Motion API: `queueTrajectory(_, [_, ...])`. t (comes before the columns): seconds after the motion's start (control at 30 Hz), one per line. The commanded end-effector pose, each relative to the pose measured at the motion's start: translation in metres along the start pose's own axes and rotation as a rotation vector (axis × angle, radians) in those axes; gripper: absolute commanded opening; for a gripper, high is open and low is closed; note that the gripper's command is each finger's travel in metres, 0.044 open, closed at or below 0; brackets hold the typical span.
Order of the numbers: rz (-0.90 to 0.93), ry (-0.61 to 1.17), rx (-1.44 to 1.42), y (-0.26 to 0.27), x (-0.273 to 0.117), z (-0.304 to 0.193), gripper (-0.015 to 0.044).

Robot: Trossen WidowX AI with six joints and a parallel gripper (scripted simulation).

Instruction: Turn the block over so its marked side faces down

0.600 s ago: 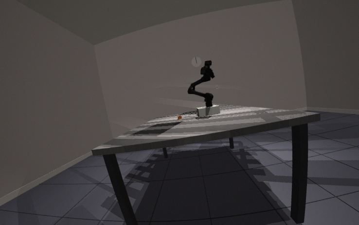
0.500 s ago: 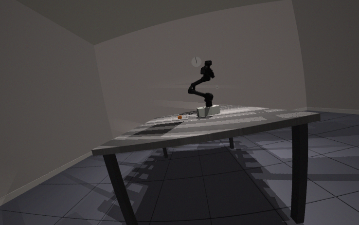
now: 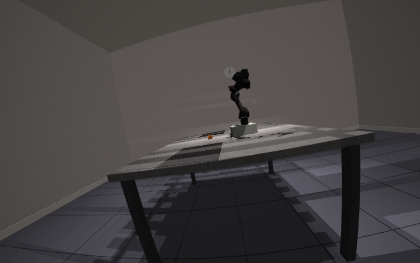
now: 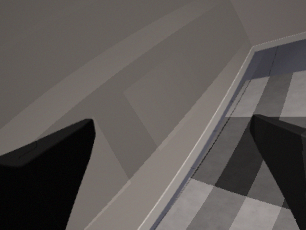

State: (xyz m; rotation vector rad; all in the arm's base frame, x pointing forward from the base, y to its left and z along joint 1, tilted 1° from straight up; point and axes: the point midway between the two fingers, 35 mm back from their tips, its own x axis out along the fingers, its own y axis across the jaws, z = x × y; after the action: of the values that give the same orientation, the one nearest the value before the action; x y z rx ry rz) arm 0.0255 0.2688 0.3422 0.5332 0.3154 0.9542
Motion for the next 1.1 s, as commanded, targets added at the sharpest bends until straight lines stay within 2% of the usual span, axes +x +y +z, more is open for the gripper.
queueTrajectory(0.0, [-0.137, 0.037, -0.182, -0.023, 0.039, -0.002, 0.044])
queueTrajectory(0.3, [-0.464, 0.218, -0.432, -0.121, 0.111, 0.004, 0.044])
queueTrajectory(0.53, [-0.741, 0.442, -0.474, -0.238, 0.133, 0.01, 0.044])
queueTrajectory(0.8, [-0.939, 0.737, -0.382, -0.355, 0.111, 0.014, 0.044])
queueTrajectory(1.07, [-1.026, 1.052, -0.083, -0.466, 0.038, 0.007, 0.044])
